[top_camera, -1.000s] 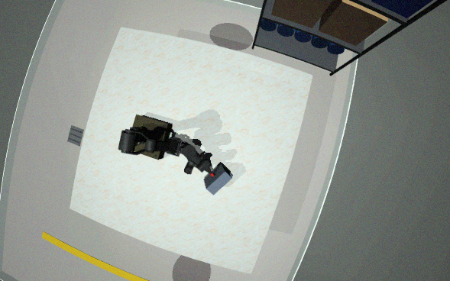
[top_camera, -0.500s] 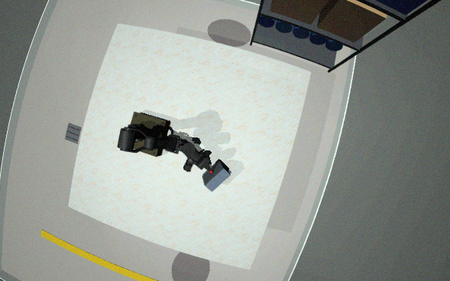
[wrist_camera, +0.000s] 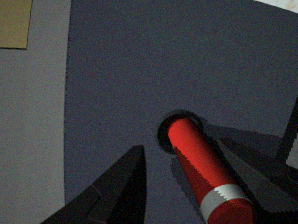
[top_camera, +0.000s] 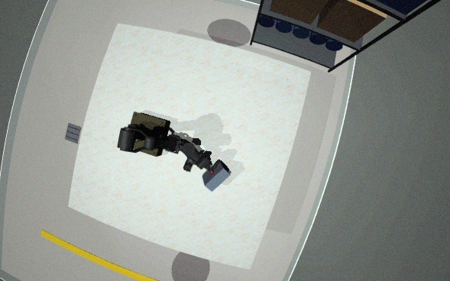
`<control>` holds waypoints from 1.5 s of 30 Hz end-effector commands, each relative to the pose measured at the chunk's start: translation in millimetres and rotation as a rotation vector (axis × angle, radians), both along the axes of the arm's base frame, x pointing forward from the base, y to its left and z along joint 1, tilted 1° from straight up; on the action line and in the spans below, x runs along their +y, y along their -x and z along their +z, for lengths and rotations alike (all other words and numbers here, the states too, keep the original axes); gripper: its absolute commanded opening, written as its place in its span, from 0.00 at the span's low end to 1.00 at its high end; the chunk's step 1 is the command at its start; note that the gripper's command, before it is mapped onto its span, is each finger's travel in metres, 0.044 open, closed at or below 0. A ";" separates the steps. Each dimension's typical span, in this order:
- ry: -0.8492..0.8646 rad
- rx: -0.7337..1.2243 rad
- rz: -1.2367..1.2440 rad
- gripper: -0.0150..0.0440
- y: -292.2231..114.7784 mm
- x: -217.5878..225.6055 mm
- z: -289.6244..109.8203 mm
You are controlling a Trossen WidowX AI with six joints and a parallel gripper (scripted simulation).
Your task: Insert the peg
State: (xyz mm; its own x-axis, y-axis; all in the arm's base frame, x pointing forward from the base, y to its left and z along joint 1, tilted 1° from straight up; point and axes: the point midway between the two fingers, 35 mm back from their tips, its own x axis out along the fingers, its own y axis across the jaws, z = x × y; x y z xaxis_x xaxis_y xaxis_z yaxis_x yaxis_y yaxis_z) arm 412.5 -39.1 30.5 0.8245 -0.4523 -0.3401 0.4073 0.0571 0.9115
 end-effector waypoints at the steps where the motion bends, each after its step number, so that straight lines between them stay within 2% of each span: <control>1: 0.000 0.001 0.000 0.65 0.2 0.0 -0.1; 9: 0.000 0.001 0.000 1.00 2.7 2.0 1.2; 45: -0.002 0.003 0.006 1.00 39.7 29.5 19.2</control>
State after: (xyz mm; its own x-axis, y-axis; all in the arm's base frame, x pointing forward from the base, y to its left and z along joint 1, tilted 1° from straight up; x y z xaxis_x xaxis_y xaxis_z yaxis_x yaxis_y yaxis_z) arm 376.4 -10.9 47.9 0.8277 -0.4429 -0.3447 0.4120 0.0625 0.9090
